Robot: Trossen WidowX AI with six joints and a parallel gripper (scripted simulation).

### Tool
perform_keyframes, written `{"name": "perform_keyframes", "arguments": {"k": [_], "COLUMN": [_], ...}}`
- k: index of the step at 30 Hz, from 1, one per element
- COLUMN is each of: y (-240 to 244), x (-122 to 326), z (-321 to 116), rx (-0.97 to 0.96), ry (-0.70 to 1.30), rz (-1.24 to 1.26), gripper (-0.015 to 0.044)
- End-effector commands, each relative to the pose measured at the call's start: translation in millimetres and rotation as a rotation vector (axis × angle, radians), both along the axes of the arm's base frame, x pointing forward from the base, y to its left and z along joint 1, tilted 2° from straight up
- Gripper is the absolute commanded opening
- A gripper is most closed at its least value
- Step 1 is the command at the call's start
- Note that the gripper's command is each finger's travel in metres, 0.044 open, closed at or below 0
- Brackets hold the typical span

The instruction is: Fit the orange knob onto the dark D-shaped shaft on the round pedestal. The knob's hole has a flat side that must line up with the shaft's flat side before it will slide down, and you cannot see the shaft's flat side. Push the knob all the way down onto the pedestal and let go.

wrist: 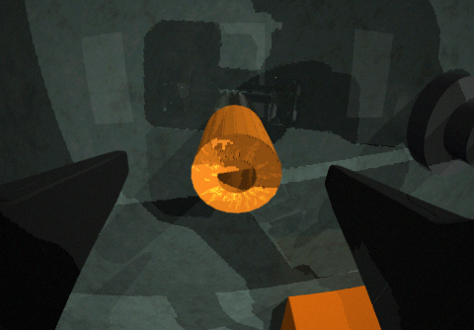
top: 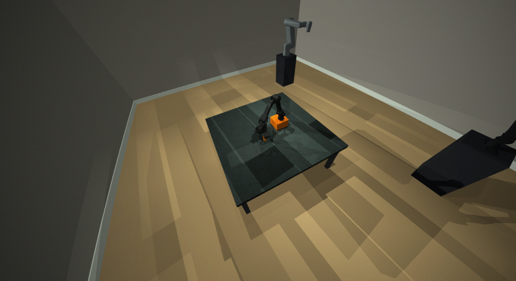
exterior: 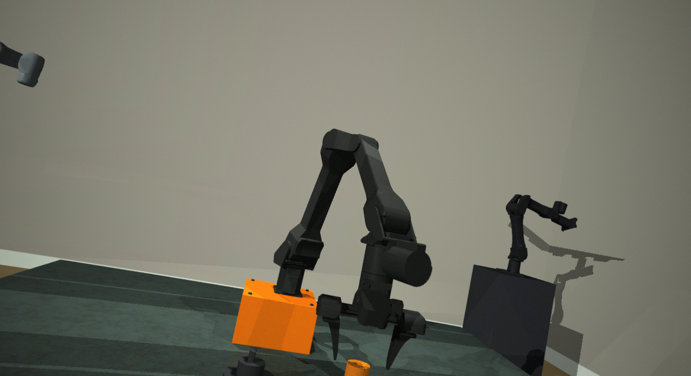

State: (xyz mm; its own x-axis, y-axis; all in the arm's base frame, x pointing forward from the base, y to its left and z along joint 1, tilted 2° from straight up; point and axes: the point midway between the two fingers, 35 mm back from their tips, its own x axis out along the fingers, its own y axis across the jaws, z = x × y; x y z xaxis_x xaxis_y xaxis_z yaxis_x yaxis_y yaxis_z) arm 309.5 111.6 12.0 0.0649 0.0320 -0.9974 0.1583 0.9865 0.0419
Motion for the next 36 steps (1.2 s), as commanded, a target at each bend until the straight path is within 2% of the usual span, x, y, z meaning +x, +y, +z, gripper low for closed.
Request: {"name": "perform_keyframes", "arguments": {"k": [1,31,36], "y": [-1.5,-1.3,-1.3], "x": [-2.8,-2.6,-2.6], "z": [-11.9,-54.0,-54.0], "rx": [-0.009,-0.009,-0.009], "ry": [0.014,0.014,0.014], "rz": [-0.007,-0.007,-0.007], "gripper": [0.044,0.044,0.0309]}}
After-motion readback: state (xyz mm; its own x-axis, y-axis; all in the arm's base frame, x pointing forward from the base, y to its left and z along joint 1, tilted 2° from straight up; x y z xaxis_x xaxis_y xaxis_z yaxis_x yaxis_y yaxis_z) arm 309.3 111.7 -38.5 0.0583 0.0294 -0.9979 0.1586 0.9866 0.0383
